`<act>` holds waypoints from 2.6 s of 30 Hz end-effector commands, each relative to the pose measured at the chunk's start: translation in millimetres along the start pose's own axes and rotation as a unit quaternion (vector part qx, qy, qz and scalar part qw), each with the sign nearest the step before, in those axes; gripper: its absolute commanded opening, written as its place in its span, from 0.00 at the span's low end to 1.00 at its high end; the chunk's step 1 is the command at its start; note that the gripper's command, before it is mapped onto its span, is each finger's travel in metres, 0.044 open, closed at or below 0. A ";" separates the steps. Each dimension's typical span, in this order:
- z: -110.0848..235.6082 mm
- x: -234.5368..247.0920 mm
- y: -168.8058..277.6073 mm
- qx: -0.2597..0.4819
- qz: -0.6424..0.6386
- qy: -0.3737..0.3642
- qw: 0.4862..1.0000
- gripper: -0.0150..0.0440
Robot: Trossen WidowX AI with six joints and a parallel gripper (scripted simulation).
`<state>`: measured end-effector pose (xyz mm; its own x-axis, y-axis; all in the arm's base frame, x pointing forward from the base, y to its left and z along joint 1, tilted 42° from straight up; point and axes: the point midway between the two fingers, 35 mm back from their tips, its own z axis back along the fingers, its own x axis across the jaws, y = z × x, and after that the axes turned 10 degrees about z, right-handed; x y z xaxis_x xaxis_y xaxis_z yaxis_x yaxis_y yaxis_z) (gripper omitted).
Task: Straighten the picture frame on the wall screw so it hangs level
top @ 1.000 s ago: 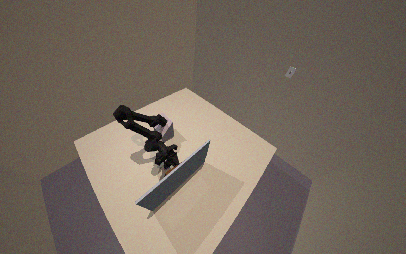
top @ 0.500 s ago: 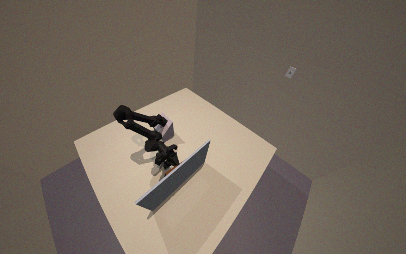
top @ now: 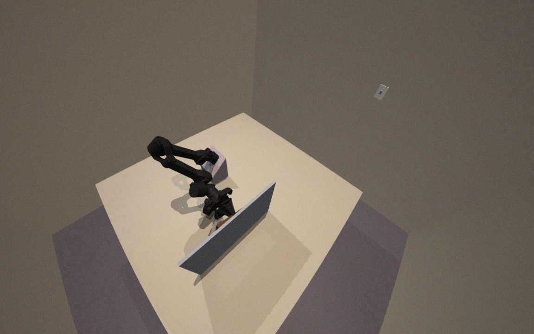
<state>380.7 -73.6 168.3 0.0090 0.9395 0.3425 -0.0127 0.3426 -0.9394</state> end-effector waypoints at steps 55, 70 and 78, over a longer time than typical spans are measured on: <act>-0.2 1.2 -9.4 -0.002 -0.001 -0.006 1.000 0.25; -0.2 1.3 -9.6 -0.002 -0.001 -0.006 1.000 0.25; -0.2 1.5 -10.2 -0.002 -0.001 -0.006 1.000 0.25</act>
<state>380.4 -76.7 174.6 0.0058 0.9390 0.3439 -0.0170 0.3439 -0.9389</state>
